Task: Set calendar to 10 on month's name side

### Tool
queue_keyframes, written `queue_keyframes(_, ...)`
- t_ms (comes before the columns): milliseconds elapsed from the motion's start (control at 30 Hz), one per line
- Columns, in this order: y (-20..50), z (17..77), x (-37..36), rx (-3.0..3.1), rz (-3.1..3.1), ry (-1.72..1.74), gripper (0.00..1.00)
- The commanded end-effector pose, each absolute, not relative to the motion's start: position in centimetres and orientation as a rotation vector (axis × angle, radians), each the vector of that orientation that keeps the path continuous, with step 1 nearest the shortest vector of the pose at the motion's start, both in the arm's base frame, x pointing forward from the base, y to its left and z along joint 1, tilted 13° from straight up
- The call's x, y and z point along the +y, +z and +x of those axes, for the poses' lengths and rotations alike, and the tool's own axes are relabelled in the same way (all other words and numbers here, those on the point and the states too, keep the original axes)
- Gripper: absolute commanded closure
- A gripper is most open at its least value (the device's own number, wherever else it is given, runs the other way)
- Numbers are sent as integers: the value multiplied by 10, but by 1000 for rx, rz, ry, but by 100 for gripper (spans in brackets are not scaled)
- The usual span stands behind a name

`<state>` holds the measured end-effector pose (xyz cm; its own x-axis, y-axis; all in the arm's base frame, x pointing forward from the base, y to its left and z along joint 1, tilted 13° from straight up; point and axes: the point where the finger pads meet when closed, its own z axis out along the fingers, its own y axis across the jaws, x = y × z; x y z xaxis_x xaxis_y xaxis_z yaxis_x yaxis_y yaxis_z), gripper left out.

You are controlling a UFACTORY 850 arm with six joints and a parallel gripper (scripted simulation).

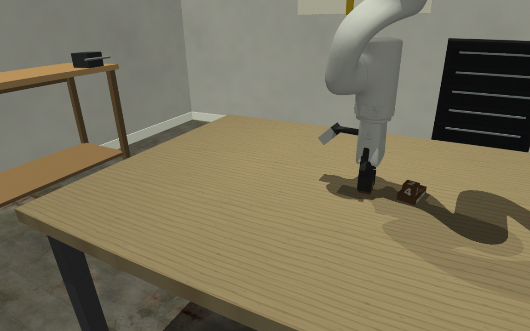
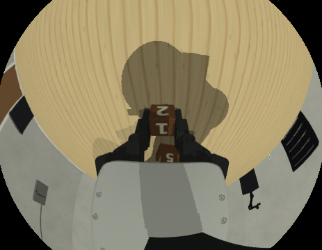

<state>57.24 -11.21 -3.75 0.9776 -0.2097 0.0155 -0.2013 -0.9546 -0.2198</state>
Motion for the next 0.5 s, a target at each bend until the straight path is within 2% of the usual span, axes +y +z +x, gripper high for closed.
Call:
queue_keyframes(0, -37, 573, -112, 306, -2907, -60, 73)
queue_keyframes(467, -38, 573, -112, 306, -2907, -60, 73)
